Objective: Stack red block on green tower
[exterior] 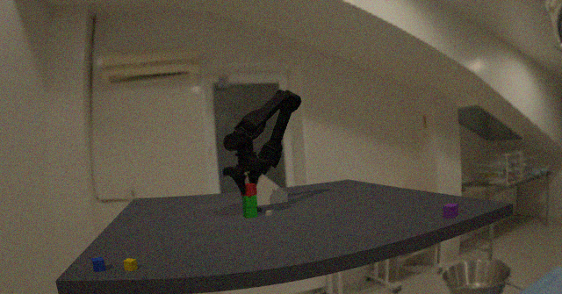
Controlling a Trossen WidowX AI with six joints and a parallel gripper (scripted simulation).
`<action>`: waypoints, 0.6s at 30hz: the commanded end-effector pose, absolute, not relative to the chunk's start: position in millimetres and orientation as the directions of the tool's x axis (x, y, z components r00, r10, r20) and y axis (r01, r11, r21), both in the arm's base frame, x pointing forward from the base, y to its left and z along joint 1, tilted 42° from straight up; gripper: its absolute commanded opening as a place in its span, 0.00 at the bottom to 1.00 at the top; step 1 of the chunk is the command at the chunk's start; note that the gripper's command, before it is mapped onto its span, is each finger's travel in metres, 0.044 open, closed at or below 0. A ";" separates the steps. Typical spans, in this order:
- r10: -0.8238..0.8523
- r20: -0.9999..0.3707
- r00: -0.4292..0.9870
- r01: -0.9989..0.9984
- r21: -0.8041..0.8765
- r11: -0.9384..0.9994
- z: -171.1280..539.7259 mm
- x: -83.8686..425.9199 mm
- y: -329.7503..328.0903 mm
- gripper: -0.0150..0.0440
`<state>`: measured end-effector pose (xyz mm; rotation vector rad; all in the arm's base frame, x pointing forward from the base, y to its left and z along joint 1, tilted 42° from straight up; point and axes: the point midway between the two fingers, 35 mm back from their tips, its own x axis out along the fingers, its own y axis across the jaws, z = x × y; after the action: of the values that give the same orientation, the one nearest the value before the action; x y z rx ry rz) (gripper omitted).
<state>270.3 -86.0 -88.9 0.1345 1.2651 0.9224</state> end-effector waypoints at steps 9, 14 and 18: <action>0.656 -0.755 0.006 -0.518 0.559 0.648 -89.0 270.0 -85.9 1.00; 0.656 -0.755 0.006 -0.518 0.559 0.648 -89.0 270.0 -85.9 1.00; 0.656 -0.755 0.006 -0.518 0.559 0.648 -89.0 270.0 -85.9 1.00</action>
<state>270.3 -86.0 -88.9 0.1344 1.2652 0.9224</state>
